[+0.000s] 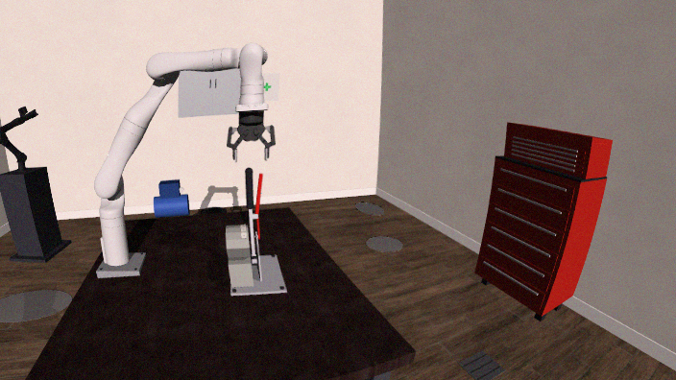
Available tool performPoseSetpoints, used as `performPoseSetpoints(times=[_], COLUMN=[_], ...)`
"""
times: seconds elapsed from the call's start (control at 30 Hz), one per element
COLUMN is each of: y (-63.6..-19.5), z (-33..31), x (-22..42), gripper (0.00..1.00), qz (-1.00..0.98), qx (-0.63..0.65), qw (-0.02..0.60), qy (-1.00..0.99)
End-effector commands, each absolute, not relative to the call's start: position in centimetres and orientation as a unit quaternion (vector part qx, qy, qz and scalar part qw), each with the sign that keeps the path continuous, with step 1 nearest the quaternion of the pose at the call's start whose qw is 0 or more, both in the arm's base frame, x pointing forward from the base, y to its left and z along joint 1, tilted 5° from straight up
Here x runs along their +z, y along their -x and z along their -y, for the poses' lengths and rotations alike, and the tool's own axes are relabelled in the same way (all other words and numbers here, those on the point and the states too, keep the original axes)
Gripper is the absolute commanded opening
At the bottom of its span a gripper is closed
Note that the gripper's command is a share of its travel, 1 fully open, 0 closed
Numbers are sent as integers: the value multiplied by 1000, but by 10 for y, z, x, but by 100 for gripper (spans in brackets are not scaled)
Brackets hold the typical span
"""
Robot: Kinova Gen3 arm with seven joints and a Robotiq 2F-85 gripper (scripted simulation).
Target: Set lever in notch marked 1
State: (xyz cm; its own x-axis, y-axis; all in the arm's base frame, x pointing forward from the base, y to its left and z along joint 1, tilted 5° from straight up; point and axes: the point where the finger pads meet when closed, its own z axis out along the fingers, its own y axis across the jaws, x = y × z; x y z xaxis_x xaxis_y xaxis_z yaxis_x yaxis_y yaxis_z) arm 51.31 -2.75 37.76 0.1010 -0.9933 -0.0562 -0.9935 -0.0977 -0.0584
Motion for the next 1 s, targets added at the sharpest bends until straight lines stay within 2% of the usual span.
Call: performPoseSetpoints(times=[0.0,0.97], y=[-513,-515], z=[27,24], x=[377,331], gripper=[98,98], qz=[-670,-670], qx=[1,1], qw=[41,41], qy=[741,741])
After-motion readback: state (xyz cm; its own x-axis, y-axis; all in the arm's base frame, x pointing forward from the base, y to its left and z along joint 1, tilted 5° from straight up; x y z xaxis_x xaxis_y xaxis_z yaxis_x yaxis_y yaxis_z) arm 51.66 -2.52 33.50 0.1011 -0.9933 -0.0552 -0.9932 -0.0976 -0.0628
